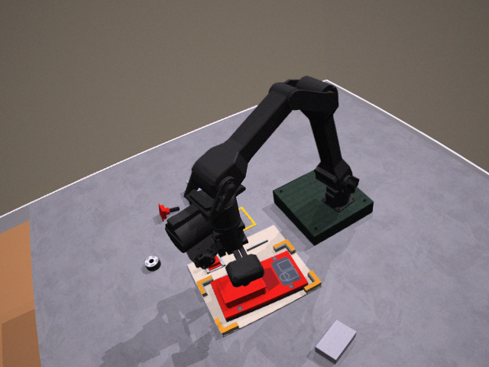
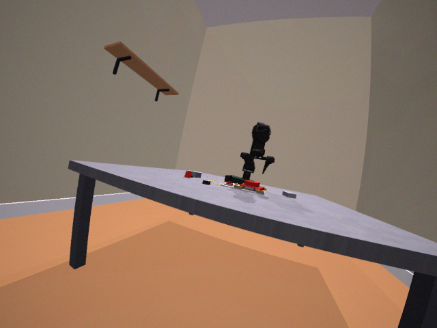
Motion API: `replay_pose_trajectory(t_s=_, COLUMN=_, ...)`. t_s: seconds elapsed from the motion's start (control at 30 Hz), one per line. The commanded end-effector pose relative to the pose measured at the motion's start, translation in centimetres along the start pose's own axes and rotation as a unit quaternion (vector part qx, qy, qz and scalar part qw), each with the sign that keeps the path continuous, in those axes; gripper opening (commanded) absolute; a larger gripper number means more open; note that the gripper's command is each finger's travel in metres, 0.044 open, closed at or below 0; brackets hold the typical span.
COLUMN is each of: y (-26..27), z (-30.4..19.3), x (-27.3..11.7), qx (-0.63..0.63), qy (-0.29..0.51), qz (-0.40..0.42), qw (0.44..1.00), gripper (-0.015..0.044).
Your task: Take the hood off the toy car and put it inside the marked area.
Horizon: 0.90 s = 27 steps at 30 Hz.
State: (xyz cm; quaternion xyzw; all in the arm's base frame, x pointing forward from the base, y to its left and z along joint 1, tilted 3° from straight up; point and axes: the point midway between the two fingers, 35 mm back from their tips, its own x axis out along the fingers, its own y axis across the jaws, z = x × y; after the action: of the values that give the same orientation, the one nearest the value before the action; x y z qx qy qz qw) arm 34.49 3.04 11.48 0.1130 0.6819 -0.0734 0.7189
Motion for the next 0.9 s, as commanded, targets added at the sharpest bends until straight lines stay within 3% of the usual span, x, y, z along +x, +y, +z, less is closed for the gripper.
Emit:
replay_pose_trajectory(t_s=0.0, y=0.1, z=0.0, x=0.5, qx=0.002, qy=0.002, qz=0.002, qw=1.000, gripper=0.0440)
replay_pose_trajectory(t_s=0.87, y=0.1, z=0.2, x=2.6, qx=0.002, qy=0.002, qz=0.002, qw=1.000, gripper=0.0440)
